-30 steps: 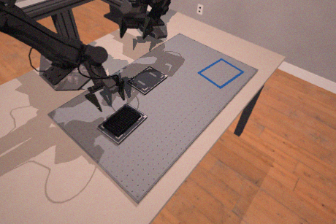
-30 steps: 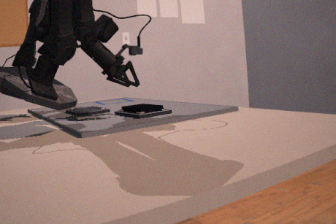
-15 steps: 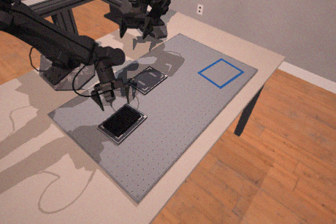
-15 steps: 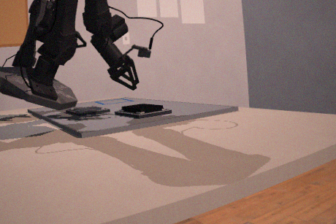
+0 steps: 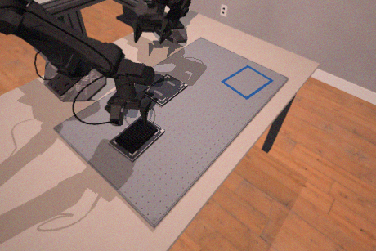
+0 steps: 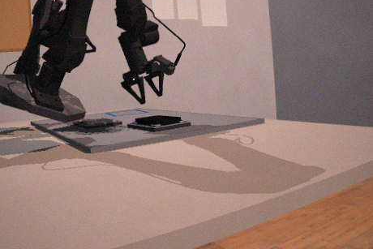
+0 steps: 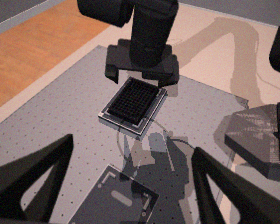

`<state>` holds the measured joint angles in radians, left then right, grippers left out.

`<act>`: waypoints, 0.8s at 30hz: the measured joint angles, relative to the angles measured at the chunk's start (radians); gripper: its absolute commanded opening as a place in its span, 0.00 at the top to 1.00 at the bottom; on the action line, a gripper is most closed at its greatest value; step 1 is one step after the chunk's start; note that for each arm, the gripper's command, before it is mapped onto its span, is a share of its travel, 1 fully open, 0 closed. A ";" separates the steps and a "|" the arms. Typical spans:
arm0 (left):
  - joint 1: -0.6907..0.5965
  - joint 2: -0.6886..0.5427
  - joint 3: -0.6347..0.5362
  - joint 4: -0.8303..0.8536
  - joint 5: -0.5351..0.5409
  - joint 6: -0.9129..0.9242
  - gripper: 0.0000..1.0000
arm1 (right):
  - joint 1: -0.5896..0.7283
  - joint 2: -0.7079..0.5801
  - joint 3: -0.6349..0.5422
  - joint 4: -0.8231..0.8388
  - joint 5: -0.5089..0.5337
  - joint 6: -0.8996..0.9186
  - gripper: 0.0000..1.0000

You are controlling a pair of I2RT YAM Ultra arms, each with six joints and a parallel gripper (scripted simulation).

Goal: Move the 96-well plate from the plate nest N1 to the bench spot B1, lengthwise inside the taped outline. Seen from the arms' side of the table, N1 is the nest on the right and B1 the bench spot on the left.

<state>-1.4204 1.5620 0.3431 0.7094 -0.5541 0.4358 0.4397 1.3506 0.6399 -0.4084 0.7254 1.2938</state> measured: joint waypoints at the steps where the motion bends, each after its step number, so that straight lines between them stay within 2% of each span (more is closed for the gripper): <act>1: 0.000 0.000 0.000 0.000 0.000 0.000 0.00 | -0.011 0.014 0.023 -0.026 -0.018 0.038 0.00; 11: 0.000 0.000 0.000 0.000 0.000 0.000 0.00 | -0.135 0.127 0.220 -0.213 -0.209 0.344 0.00; 24: 0.000 0.000 0.000 0.000 0.000 0.000 0.00 | -0.170 0.171 0.256 -0.251 -0.265 0.406 0.00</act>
<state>-1.4204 1.5620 0.3431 0.7094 -0.5541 0.4358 0.2695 1.5215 0.8963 -0.6590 0.4603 1.7000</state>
